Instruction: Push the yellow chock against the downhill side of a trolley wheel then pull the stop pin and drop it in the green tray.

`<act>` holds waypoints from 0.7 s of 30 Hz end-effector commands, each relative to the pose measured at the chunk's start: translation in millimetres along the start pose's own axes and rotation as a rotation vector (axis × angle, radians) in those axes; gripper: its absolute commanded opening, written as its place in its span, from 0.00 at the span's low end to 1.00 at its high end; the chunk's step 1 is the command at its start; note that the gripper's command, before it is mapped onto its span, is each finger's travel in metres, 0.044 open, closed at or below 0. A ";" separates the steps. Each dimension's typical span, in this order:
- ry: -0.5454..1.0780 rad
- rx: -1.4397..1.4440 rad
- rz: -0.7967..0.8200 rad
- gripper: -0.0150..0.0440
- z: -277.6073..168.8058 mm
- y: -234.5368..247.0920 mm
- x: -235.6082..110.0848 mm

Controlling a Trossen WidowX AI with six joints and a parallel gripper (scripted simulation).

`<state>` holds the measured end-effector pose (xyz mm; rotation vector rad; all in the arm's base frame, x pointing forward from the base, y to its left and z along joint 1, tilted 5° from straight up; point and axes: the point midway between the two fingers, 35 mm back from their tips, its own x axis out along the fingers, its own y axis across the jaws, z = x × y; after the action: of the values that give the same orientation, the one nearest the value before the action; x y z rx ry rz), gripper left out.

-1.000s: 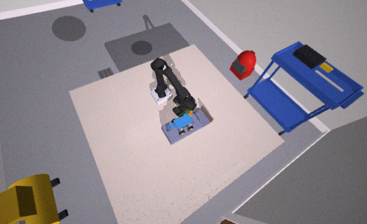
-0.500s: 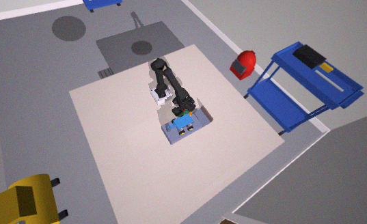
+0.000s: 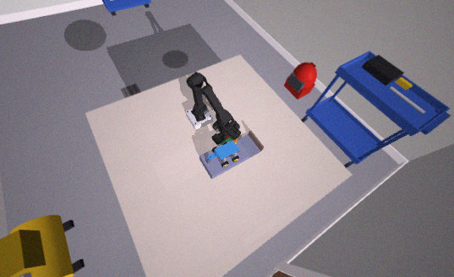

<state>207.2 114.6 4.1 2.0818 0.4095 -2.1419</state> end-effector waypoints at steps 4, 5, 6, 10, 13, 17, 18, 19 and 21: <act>-0.003 -0.006 -0.001 0.58 1.5 3.5 3.2; -0.003 -0.006 -0.001 0.58 1.6 3.9 3.5; -0.003 -0.006 -0.001 0.58 1.6 4.3 3.8; -0.003 -0.006 -0.001 0.58 2.0 5.8 5.0; -0.003 -0.006 -0.001 0.58 2.4 6.8 5.8; 0.001 0.000 0.000 0.62 0.5 6.4 4.4; 0.001 0.000 0.000 0.67 0.5 6.4 4.4; 0.001 0.000 0.000 0.71 0.5 6.4 4.4; 0.001 0.000 0.000 0.80 0.5 6.4 4.4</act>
<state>208.1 108.6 -1.2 2.0827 0.4101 -2.1403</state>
